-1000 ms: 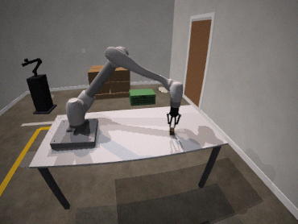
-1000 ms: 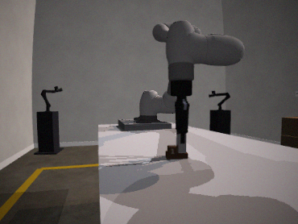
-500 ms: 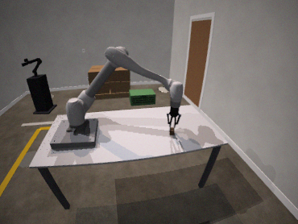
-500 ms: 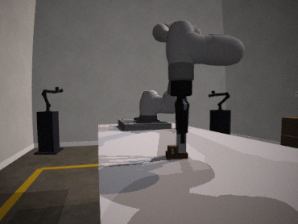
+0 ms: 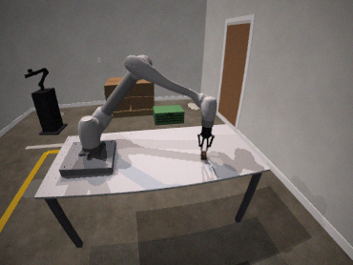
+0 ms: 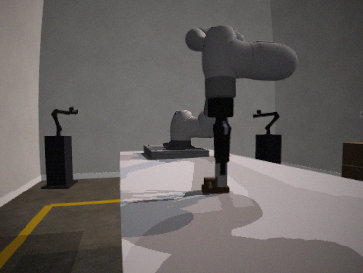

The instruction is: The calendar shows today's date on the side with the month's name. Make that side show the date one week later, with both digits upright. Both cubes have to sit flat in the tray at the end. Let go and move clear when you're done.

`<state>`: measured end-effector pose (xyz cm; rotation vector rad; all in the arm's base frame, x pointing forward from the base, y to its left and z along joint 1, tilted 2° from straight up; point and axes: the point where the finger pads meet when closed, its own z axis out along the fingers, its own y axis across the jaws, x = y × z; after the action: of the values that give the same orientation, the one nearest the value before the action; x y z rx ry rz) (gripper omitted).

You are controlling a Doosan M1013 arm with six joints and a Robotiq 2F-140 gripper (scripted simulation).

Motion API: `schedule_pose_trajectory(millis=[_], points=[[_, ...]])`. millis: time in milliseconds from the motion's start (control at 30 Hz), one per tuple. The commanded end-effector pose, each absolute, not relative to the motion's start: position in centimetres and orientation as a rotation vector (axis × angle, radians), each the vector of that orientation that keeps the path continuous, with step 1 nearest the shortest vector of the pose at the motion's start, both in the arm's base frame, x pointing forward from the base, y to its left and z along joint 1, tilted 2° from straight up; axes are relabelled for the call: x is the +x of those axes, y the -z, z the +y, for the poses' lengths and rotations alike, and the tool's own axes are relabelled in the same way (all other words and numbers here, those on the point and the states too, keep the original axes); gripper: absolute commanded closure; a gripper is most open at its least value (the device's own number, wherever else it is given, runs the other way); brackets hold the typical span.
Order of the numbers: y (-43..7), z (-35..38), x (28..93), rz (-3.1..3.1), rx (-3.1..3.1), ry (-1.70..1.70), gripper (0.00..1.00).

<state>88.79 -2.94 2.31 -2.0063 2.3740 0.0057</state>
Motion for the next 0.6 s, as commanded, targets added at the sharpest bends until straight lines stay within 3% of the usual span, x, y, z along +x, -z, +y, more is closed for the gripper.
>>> schedule_pose_trajectory(millis=[0, 567], points=[[-2.33, -2.94, 88.79, 2.374, -2.006, -0.006, 0.76], [-2.33, -2.94, 88.79, 2.374, -2.006, -0.006, 0.67]])
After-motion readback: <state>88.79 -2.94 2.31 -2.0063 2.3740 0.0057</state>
